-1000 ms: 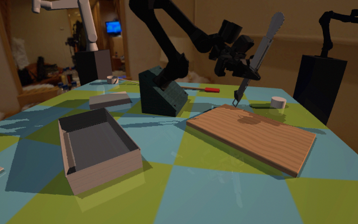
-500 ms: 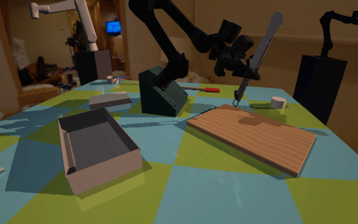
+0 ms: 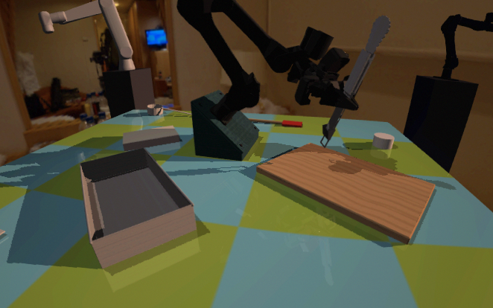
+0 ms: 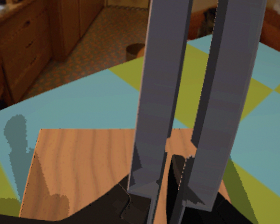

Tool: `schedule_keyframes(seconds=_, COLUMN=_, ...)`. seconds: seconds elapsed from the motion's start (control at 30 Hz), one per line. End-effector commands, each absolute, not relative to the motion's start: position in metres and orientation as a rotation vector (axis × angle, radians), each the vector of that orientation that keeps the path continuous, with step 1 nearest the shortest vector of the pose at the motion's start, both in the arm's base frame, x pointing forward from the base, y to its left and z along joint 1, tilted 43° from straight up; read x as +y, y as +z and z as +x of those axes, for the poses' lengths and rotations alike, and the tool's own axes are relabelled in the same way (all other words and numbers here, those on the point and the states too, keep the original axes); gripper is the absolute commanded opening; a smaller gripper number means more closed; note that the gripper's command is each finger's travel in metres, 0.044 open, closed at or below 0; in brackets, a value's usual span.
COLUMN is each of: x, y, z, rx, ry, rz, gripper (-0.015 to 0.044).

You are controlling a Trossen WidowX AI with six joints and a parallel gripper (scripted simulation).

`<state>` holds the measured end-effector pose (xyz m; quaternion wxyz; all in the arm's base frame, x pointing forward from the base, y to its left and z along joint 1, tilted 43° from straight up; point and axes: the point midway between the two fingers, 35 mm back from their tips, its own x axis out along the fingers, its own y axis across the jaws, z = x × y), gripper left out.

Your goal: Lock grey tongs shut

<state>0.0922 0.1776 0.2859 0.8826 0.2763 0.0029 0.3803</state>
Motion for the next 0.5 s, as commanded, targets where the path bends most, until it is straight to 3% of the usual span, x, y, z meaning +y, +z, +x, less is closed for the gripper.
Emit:
schedule_keyframes(seconds=0.0, x=0.178, y=0.288, z=0.093, rx=0.006, ry=0.791, rz=0.575, gripper=-0.015)
schedule_keyframes(seconds=0.47, x=0.206, y=0.306, z=0.099, rx=0.038, ry=0.875, rz=0.279, gripper=-0.015)
